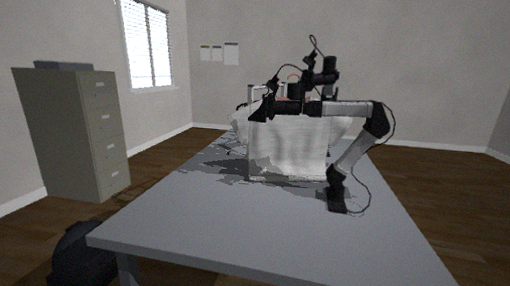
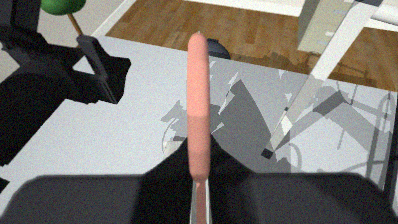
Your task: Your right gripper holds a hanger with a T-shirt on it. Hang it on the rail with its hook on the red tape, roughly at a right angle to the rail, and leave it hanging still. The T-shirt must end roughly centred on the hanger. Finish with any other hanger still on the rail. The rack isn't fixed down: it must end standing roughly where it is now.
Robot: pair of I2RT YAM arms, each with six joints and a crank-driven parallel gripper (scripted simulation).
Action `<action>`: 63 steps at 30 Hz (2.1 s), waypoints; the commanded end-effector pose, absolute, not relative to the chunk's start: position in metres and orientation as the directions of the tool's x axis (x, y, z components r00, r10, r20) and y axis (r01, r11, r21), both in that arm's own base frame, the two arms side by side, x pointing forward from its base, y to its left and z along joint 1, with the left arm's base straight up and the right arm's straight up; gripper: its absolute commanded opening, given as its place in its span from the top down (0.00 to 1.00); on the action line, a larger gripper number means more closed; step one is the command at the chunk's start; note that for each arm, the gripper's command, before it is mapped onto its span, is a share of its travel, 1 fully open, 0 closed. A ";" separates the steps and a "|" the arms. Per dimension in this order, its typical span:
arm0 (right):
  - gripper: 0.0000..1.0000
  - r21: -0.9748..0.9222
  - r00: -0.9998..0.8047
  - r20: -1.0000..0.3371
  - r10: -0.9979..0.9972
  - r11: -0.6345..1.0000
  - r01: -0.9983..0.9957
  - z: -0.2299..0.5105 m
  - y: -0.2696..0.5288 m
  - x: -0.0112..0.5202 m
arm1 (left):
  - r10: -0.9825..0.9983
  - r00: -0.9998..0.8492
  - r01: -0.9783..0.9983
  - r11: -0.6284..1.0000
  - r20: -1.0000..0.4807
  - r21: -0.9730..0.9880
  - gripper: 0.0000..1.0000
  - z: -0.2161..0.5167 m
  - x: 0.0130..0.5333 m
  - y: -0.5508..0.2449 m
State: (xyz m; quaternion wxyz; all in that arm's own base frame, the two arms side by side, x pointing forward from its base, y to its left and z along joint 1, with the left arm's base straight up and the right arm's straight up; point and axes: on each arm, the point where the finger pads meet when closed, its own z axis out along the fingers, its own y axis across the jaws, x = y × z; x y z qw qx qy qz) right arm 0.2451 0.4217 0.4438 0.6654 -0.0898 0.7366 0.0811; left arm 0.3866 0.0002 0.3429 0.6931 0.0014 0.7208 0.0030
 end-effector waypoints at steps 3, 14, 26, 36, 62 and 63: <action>1.00 0.018 -0.091 -0.996 -0.003 0.971 -0.236 0.452 0.417 0.245 | 0.002 -0.018 0.001 1.000 -1.000 0.002 0.00 0.351 0.385 0.000; 1.00 0.018 -0.091 -0.996 -0.003 0.971 -0.236 0.452 0.417 0.245 | 0.002 -0.018 0.001 1.000 -1.000 0.002 0.00 0.351 0.385 0.000; 0.98 0.089 -0.076 -0.994 0.074 0.971 -0.222 0.474 0.404 0.243 | -0.007 -0.026 0.019 1.000 -1.000 -0.007 0.00 0.349 0.384 -0.005; 0.98 0.089 -0.077 -0.994 0.076 0.980 -0.178 0.468 0.384 0.237 | -0.042 -0.002 0.149 0.988 -0.999 -0.042 0.00 0.355 0.359 -0.039; 0.98 0.021 -0.091 -0.996 0.018 0.999 -0.031 0.444 0.235 0.210 | -0.320 0.261 0.771 0.637 -0.911 -0.002 0.00 0.472 0.199 -0.241; 0.98 0.021 -0.091 -0.996 0.018 0.999 -0.029 0.444 0.230 0.211 | -0.327 0.259 0.784 0.621 -0.909 0.000 0.00 0.473 0.195 -0.247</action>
